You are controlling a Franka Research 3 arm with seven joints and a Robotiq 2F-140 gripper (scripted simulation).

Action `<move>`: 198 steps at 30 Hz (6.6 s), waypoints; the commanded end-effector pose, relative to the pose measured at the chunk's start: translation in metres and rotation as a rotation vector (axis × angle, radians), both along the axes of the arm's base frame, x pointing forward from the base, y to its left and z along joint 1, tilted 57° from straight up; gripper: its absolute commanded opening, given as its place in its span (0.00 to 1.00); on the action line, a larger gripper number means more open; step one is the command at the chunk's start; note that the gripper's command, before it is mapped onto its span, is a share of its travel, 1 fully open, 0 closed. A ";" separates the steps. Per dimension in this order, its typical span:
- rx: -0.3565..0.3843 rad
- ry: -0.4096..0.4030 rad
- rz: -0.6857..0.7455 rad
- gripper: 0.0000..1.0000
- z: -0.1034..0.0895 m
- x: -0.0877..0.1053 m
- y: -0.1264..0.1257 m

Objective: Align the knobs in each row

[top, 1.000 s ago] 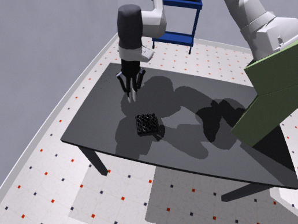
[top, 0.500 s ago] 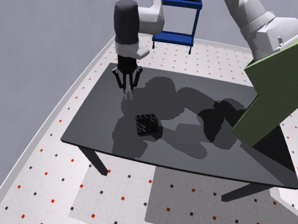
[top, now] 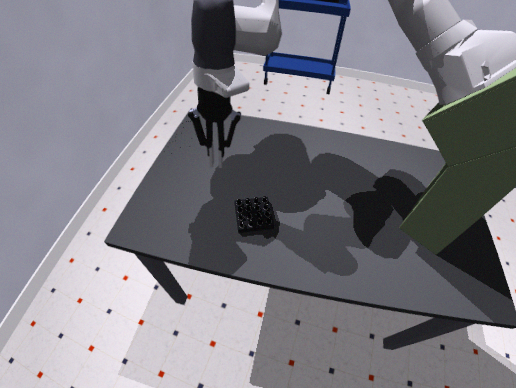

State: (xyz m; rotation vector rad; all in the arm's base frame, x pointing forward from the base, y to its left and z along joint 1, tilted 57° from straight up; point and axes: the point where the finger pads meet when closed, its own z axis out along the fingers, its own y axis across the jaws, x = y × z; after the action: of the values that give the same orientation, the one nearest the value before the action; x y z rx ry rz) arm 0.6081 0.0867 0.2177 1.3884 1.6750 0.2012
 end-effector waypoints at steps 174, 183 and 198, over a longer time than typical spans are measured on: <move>2.058 -1.077 -1.318 0.12 0.091 0.003 0.094; 2.149 -1.117 -1.383 0.12 0.084 0.003 0.097; 2.301 -1.187 -1.497 0.12 0.069 0.005 0.100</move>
State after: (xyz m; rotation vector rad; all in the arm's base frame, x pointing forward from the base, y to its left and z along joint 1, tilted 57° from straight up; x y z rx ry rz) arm 0.6124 0.1825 0.2904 2.3833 -1.3855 1.6896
